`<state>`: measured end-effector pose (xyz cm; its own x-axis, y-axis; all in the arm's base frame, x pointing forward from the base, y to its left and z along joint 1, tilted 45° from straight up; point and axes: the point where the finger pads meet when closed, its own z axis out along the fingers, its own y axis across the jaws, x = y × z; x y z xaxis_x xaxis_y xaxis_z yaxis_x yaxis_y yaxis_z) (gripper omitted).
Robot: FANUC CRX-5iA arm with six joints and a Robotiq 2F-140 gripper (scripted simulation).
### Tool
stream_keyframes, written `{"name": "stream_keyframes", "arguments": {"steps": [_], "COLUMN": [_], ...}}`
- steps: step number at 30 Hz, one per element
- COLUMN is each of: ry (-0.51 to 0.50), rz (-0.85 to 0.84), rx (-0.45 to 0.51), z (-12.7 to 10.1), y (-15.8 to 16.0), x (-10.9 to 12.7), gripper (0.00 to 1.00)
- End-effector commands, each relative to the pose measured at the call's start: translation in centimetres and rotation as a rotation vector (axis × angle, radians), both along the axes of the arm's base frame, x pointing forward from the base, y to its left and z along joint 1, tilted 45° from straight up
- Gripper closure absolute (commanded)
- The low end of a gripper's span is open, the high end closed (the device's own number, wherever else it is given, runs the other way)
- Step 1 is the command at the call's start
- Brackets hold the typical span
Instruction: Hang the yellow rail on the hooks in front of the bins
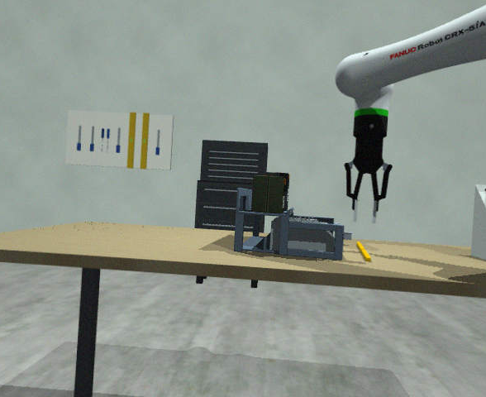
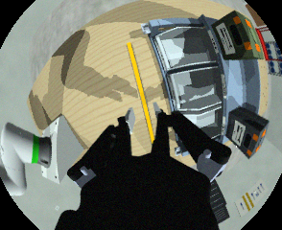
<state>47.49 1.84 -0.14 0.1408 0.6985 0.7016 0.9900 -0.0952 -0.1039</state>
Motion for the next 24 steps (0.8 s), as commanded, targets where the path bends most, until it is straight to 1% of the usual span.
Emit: {"name": "stream_keyframes", "arguments": {"steps": [1,6,11,23,24], "ry": [0.0,0.0,0.0,0.0,0.0], "rz": [0.0,0.0,0.0,0.0,0.0], "rx": [0.0,0.0,0.0,0.0,0.0], "z": [0.0,0.0,-2.7,-2.7,-3.1], "y": [0.0,0.0,2.9,2.9,3.3], "x": [0.0,0.0,0.0,0.0,0.0], "gripper": [0.7,0.7,0.7,0.7,0.7]}}
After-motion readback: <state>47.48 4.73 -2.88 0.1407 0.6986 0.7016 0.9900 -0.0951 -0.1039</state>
